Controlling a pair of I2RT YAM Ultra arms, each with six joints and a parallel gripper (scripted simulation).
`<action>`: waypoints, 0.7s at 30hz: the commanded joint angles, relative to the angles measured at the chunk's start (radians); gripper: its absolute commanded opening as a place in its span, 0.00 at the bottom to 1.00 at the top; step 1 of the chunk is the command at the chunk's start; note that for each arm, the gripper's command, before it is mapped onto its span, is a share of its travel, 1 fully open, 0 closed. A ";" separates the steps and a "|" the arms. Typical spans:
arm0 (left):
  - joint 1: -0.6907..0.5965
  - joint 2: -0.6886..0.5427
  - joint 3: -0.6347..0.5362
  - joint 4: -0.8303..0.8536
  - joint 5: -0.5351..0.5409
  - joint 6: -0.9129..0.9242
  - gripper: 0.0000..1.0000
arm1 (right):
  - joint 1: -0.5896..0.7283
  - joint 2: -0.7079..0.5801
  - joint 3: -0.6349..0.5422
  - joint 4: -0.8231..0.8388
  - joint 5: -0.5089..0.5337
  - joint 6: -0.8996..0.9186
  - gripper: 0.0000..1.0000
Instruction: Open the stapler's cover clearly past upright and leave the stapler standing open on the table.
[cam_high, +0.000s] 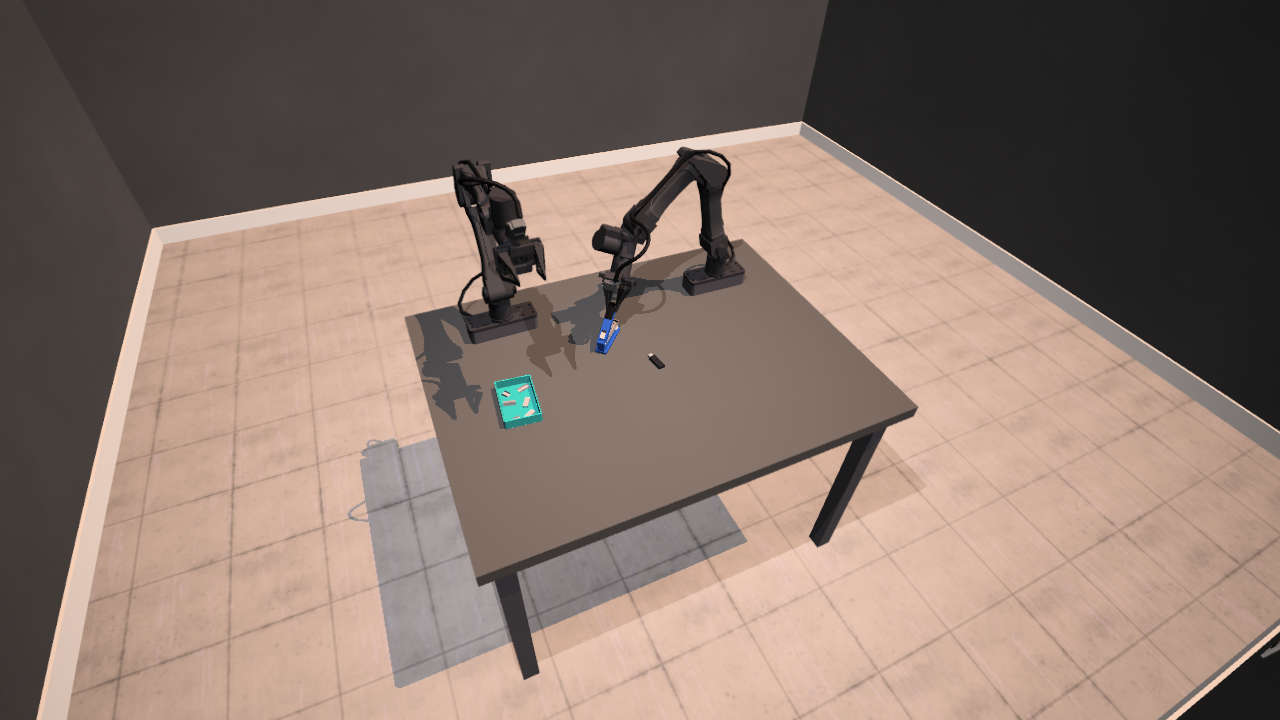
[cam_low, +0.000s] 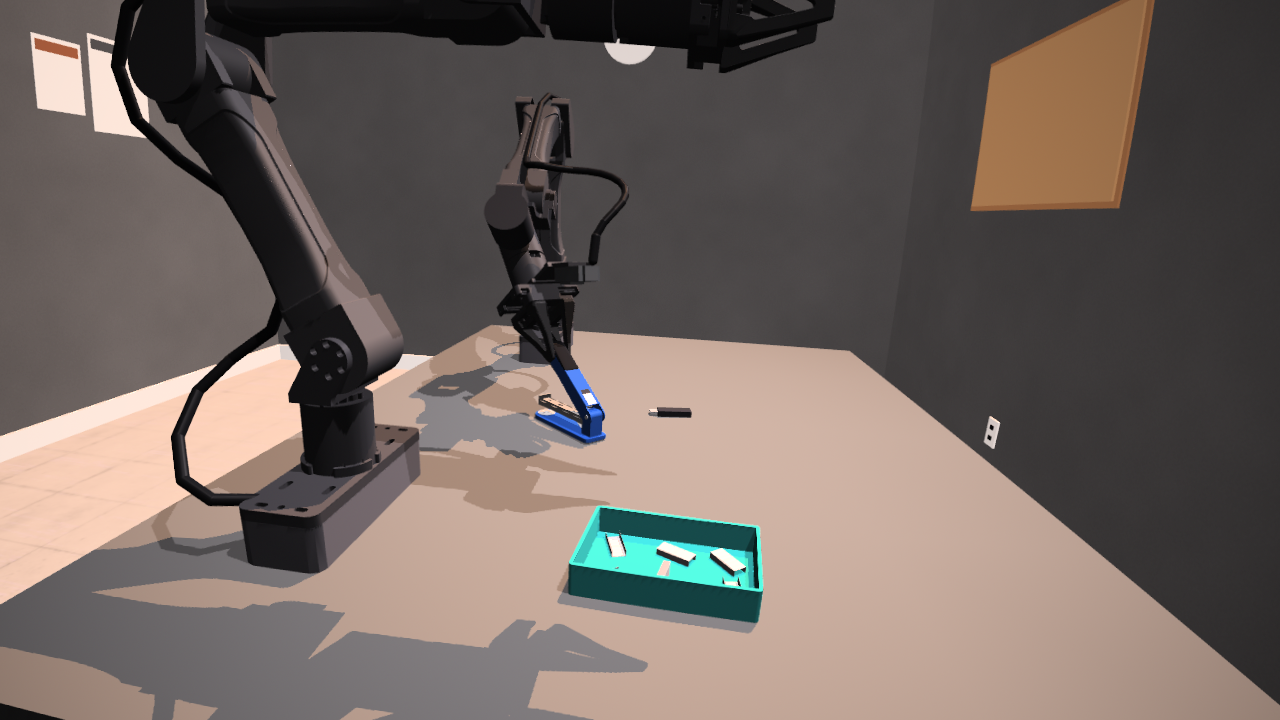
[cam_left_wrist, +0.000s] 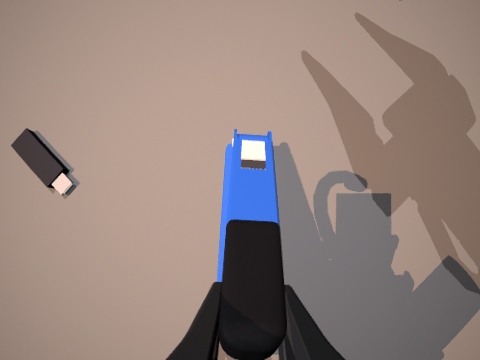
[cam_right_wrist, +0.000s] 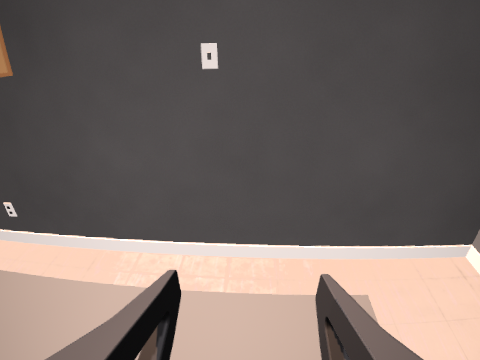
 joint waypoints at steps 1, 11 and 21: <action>0.022 0.009 0.063 -0.092 0.034 0.000 0.17 | -0.009 -0.028 0.001 0.025 -0.007 -0.006 0.56; 0.072 0.070 0.240 -0.296 0.125 0.019 0.17 | -0.009 -0.028 0.001 0.025 -0.007 -0.006 0.56; 0.114 0.150 0.418 -0.477 0.202 0.037 0.17 | -0.009 -0.028 0.001 0.025 -0.007 -0.006 0.56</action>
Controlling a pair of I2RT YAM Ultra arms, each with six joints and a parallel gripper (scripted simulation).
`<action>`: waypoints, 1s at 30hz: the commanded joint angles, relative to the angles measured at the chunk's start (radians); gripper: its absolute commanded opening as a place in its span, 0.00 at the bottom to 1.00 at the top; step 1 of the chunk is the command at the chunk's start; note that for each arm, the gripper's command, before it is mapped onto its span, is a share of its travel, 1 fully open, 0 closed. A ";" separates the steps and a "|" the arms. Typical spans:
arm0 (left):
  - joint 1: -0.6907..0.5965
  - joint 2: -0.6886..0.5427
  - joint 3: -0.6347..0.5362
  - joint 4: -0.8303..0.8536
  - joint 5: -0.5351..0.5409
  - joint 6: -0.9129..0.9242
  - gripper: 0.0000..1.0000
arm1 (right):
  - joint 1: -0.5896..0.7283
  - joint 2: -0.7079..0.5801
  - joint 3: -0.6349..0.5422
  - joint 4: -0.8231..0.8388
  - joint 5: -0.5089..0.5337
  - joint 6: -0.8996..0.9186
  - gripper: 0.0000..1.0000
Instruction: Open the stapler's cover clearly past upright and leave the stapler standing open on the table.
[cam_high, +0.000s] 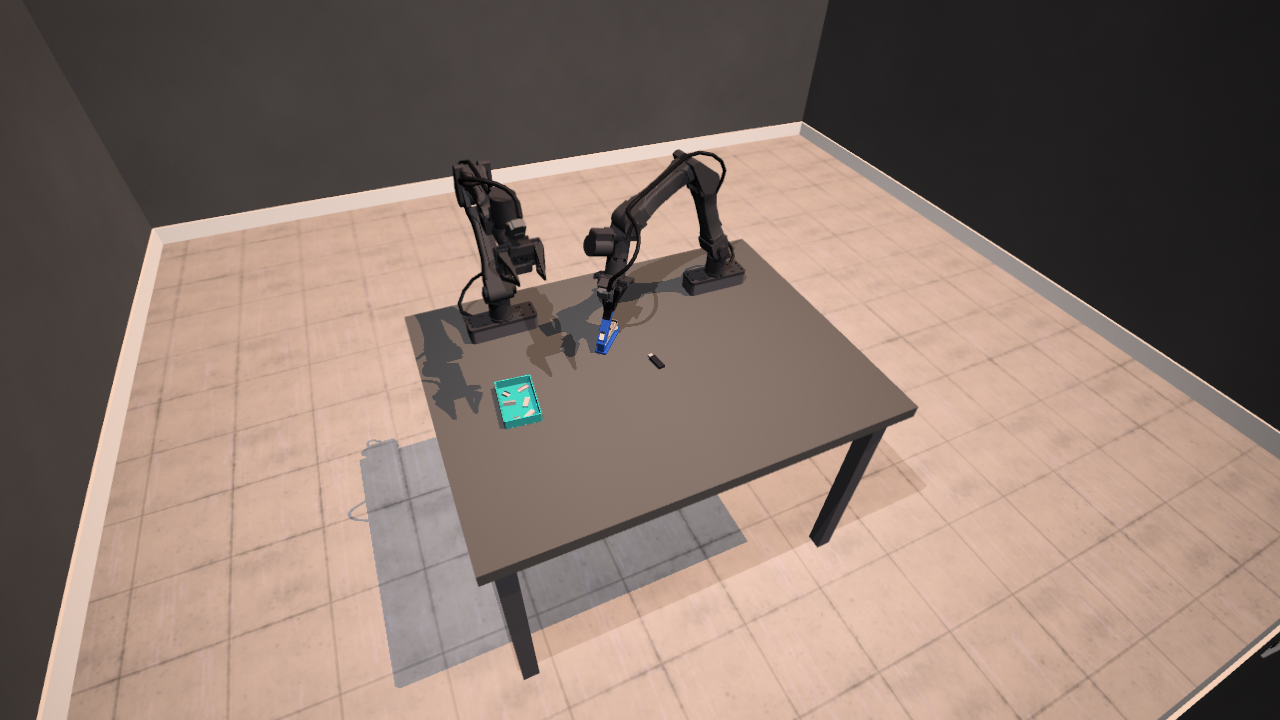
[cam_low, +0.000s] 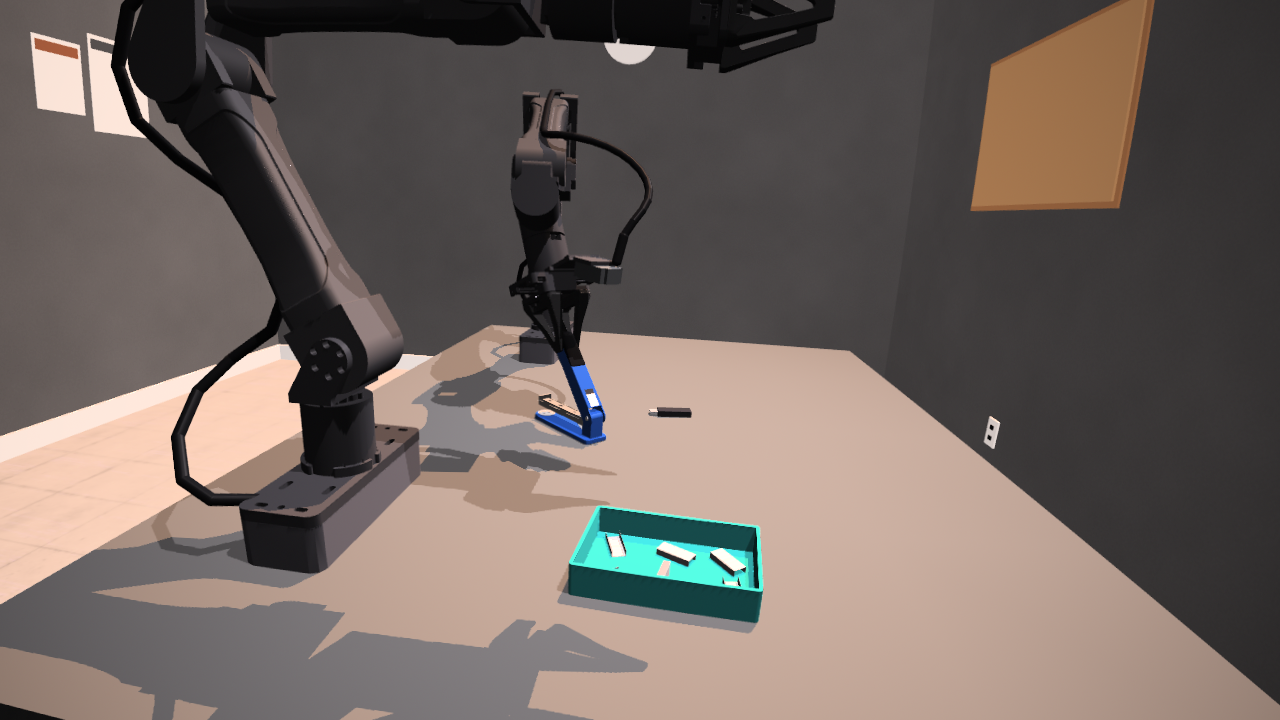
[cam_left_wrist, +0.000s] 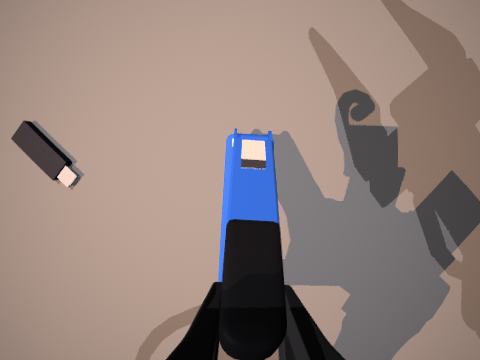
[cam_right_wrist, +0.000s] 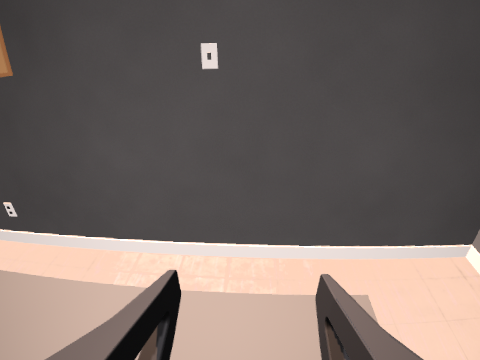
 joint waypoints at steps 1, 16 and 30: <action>0.024 0.026 0.082 -0.098 0.037 0.017 0.17 | -0.009 -0.028 0.001 0.025 -0.007 -0.006 0.56; 0.083 0.192 0.402 -0.384 0.140 0.053 0.17 | -0.009 -0.028 0.001 0.025 -0.007 -0.006 0.56; 0.083 0.195 0.412 -0.393 0.136 0.051 0.17 | 0.265 -0.257 0.045 -0.553 -0.089 -0.067 0.56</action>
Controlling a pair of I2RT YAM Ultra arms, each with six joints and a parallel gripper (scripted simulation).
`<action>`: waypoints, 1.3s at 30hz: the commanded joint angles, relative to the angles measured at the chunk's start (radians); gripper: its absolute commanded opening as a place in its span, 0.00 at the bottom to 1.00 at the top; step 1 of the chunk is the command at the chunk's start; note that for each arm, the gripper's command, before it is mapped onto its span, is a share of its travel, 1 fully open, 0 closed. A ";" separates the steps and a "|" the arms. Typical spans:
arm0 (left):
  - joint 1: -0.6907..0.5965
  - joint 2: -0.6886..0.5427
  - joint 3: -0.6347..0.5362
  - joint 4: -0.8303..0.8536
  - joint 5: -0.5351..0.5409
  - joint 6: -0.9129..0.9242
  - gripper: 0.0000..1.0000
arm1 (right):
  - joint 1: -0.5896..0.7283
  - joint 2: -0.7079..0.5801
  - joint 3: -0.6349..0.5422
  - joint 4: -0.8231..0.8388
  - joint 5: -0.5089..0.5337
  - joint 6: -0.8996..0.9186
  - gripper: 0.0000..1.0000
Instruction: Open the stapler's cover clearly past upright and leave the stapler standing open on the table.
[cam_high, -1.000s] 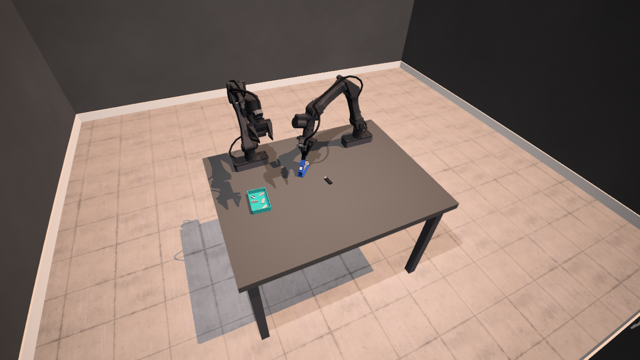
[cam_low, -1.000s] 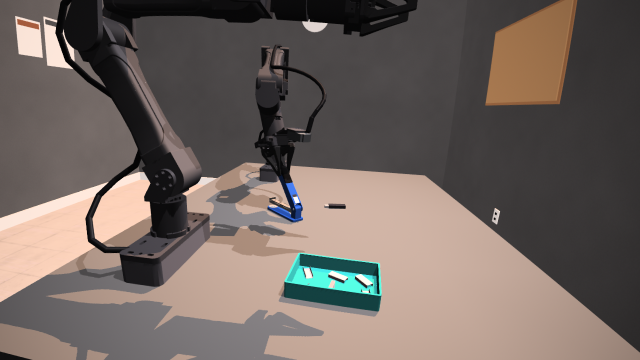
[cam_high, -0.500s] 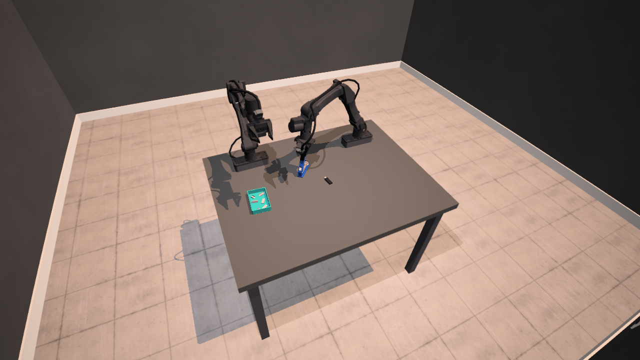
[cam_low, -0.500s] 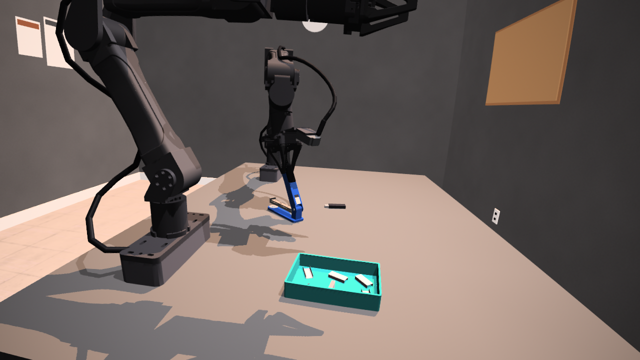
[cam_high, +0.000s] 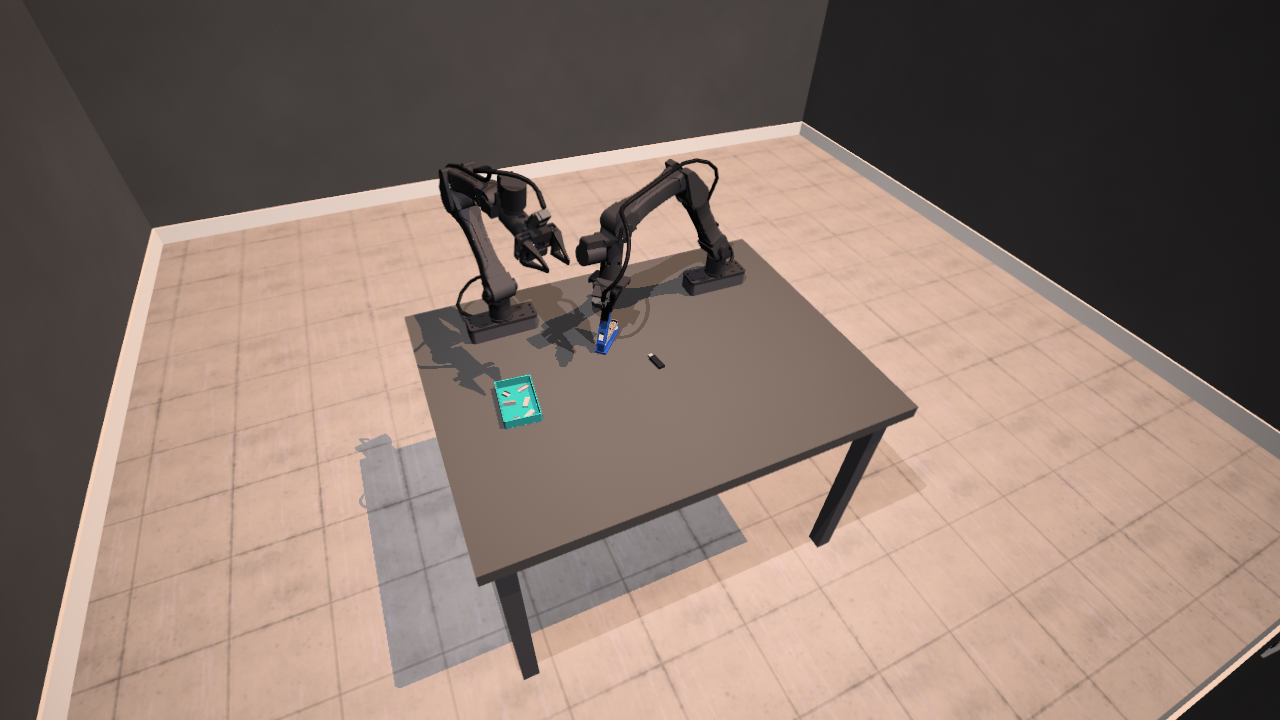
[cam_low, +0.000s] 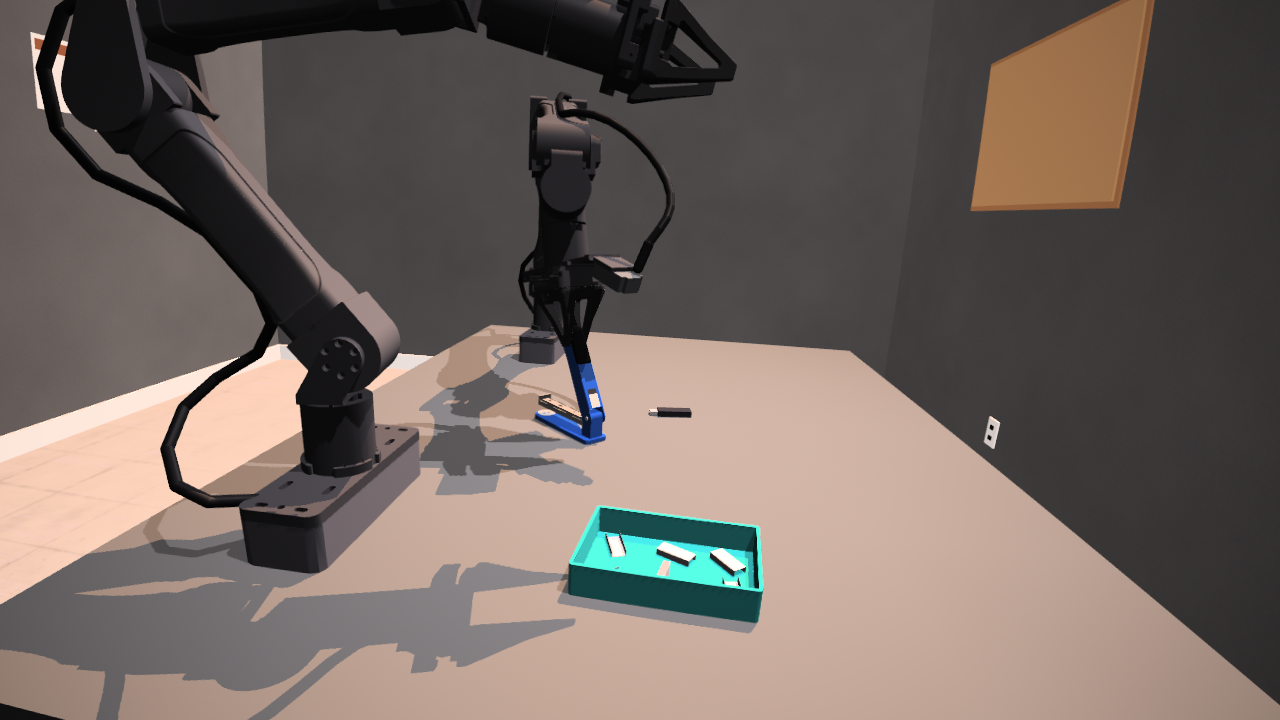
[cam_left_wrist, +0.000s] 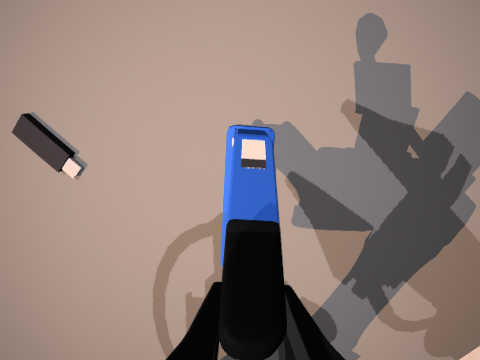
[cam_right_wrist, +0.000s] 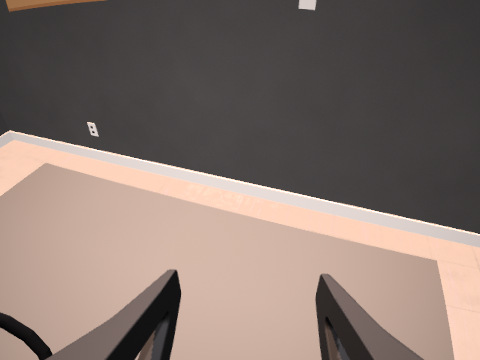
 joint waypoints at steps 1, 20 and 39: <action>0.010 0.000 0.026 -0.038 0.006 0.007 0.17 | 0.056 -0.082 0.044 -0.199 -0.035 -0.026 0.56; 0.004 -0.005 0.016 -0.027 0.001 0.002 0.17 | 0.263 -0.385 0.171 -0.904 -0.097 -0.108 0.56; 0.004 -0.005 0.016 -0.027 0.001 0.002 0.17 | 0.554 -0.485 0.195 -1.101 0.006 -0.074 0.56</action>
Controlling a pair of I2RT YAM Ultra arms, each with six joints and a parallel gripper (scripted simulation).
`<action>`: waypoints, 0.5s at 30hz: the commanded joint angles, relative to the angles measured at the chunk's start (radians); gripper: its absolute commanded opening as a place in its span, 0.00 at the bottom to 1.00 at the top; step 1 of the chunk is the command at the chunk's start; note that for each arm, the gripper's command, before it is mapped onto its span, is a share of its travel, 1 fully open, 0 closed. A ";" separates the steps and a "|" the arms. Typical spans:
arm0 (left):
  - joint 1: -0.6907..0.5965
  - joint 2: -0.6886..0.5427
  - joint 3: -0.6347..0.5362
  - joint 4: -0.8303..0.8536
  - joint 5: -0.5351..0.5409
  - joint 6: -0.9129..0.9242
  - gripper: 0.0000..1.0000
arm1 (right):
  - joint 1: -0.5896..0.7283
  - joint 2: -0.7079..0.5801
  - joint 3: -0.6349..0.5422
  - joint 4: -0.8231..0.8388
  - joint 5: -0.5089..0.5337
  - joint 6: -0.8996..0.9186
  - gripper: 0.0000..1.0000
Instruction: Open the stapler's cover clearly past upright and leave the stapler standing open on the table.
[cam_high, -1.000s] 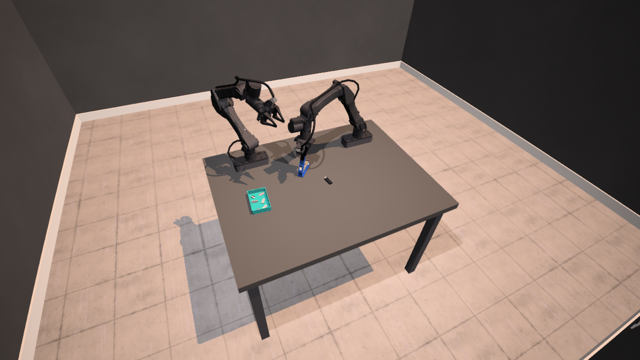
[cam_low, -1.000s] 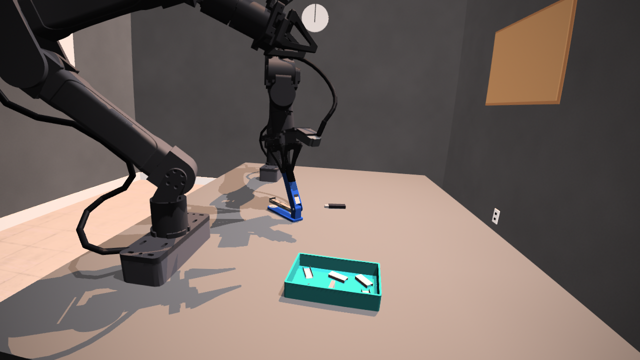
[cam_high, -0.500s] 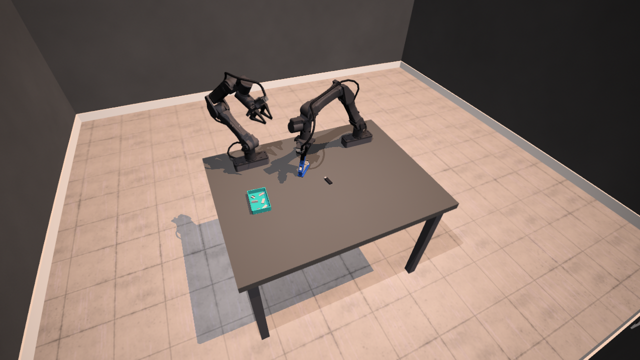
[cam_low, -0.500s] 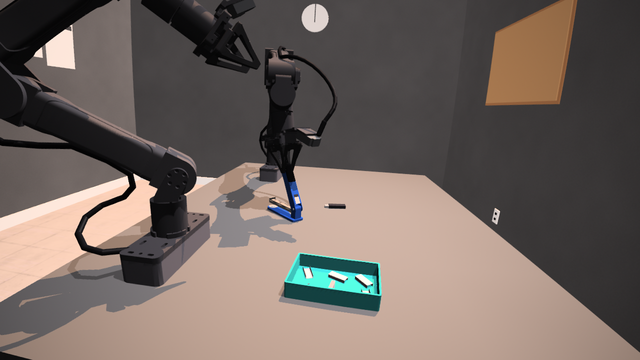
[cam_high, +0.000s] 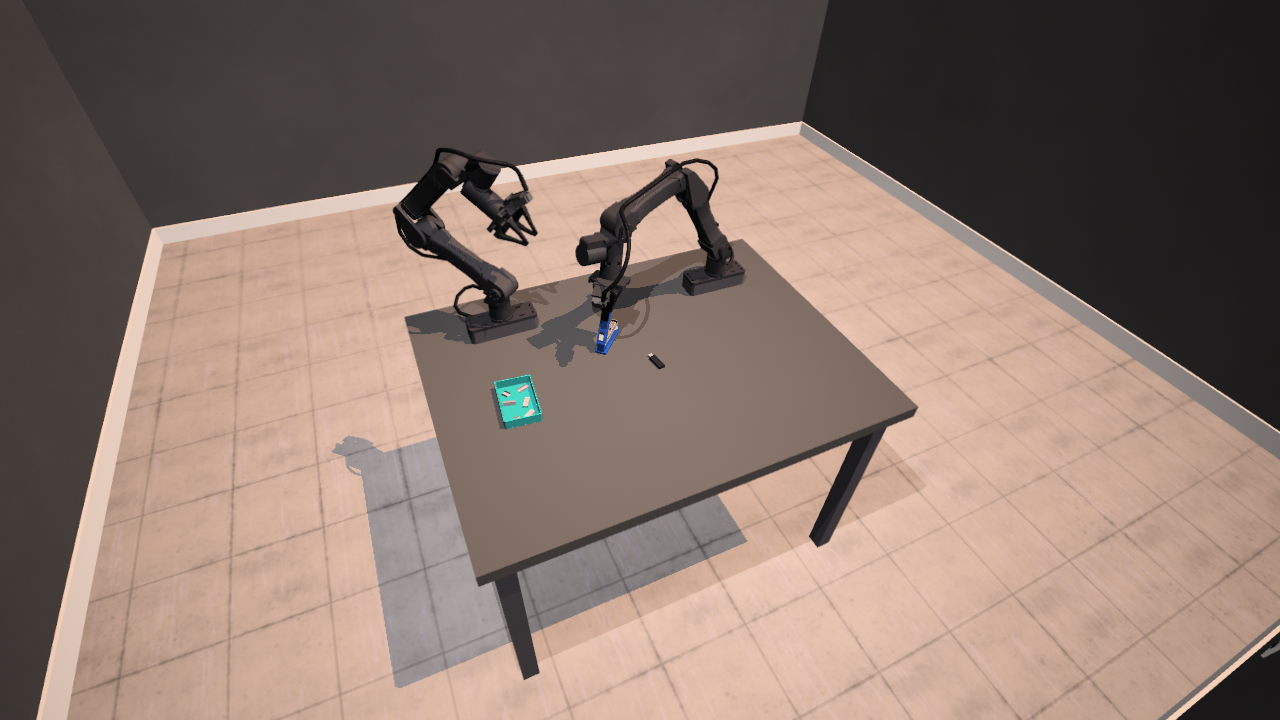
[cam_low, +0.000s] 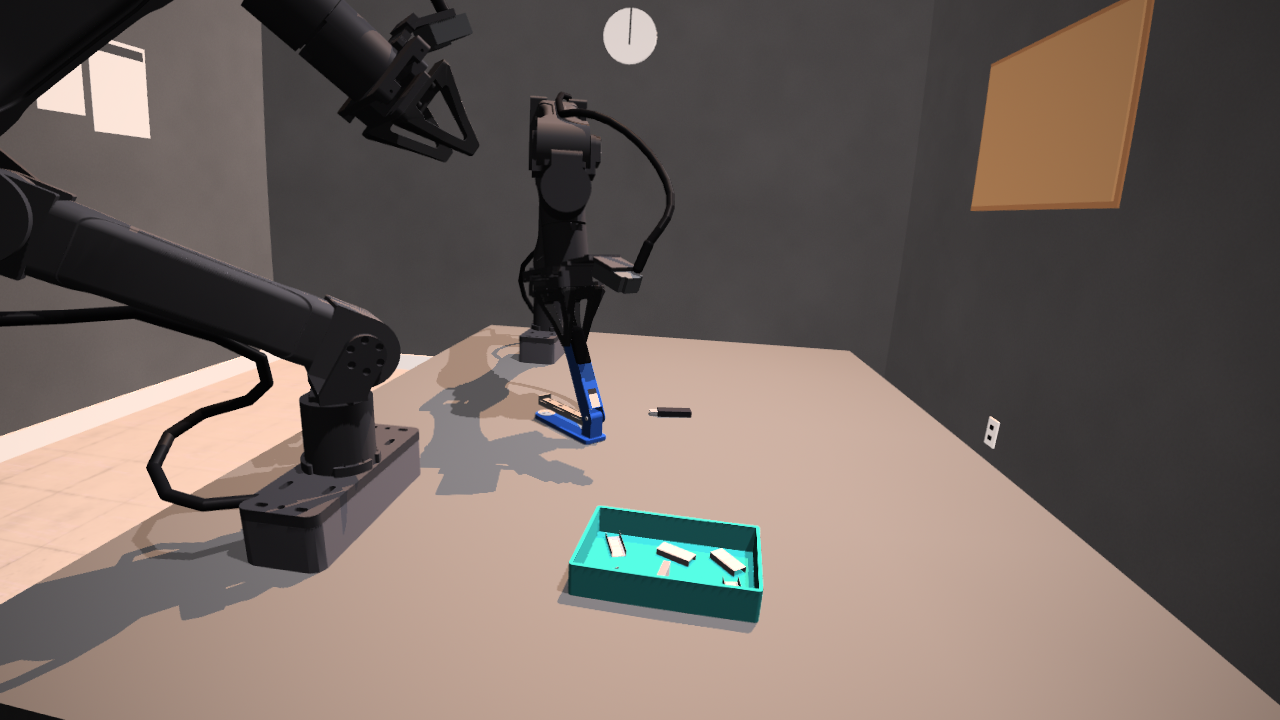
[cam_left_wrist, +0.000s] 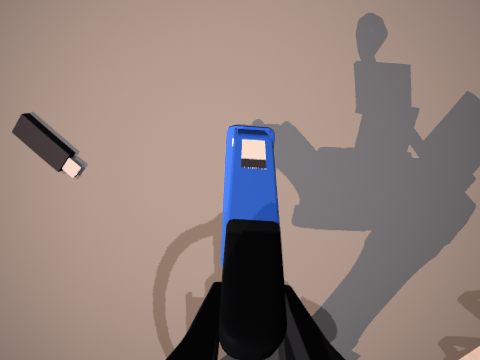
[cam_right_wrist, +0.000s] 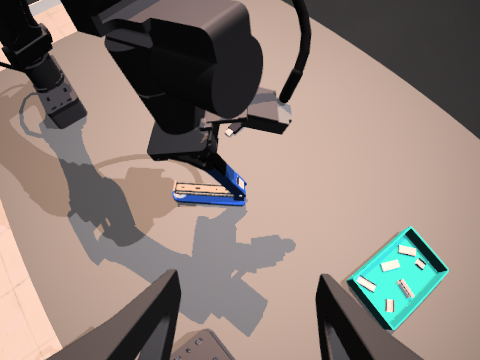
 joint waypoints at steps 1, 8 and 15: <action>0.004 -0.005 0.016 -0.026 0.001 0.002 0.17 | 0.113 -0.050 0.038 -0.106 0.044 0.016 0.56; 0.004 -0.005 0.016 -0.026 0.001 0.002 0.17 | 0.356 -0.108 0.057 -0.171 0.053 0.046 0.56; 0.004 -0.005 0.016 -0.026 0.001 0.002 0.17 | 0.342 -0.105 0.060 -0.174 0.043 0.041 0.56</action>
